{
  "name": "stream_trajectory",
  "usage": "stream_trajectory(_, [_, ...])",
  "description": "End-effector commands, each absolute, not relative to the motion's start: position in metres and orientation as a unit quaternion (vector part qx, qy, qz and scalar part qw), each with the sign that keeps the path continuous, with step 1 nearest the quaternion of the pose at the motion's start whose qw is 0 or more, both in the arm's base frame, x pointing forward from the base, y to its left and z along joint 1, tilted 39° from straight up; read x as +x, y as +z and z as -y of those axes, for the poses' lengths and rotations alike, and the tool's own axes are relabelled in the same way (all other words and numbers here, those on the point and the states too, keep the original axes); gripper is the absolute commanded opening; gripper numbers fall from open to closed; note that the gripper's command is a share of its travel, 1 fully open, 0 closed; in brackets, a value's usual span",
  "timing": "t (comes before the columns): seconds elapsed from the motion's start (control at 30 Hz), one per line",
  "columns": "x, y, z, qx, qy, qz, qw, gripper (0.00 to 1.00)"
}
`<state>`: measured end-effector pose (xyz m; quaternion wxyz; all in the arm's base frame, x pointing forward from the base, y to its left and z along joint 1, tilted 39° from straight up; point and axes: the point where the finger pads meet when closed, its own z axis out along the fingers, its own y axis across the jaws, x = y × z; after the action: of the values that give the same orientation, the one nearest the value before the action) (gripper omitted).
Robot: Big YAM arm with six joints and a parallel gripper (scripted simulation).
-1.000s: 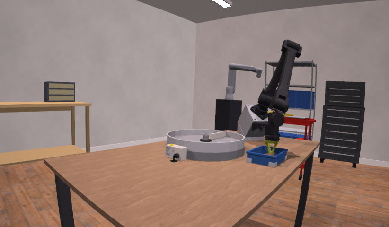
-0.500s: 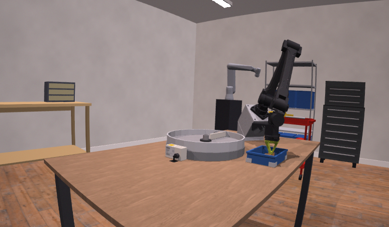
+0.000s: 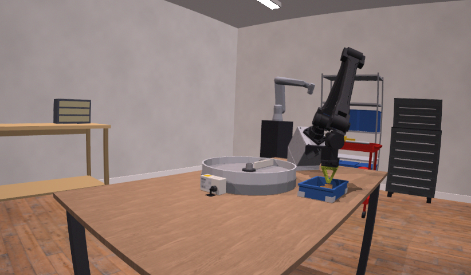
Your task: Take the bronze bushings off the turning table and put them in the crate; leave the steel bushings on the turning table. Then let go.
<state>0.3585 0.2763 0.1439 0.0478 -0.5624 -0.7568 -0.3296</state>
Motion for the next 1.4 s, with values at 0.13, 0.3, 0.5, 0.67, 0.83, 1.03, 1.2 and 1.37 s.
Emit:
stream_trajectory(0.13, [0.362, 0.201, -0.257, -0.555, -0.359, 0.75, 0.029, 0.13])
stream_trajectory(0.3, [0.355, 0.219, -0.244, -0.554, -0.359, 0.75, 0.028, 0.13])
stream_trajectory(0.5, [0.347, 0.222, -0.235, -0.557, -0.353, 0.751, 0.031, 0.13])
stream_trajectory(0.67, [0.348, 0.234, -0.233, -0.554, -0.359, 0.75, 0.027, 0.13])
stream_trajectory(0.83, [0.349, 0.235, -0.235, -0.553, -0.364, 0.749, 0.026, 0.13])
stream_trajectory(1.03, [0.349, 0.236, -0.235, -0.553, -0.364, 0.749, 0.026, 0.13])
stream_trajectory(1.2, [0.349, 0.236, -0.235, -0.553, -0.364, 0.749, 0.026, 0.13])
stream_trajectory(1.37, [0.349, 0.236, -0.235, -0.553, -0.364, 0.749, 0.026, 0.13])
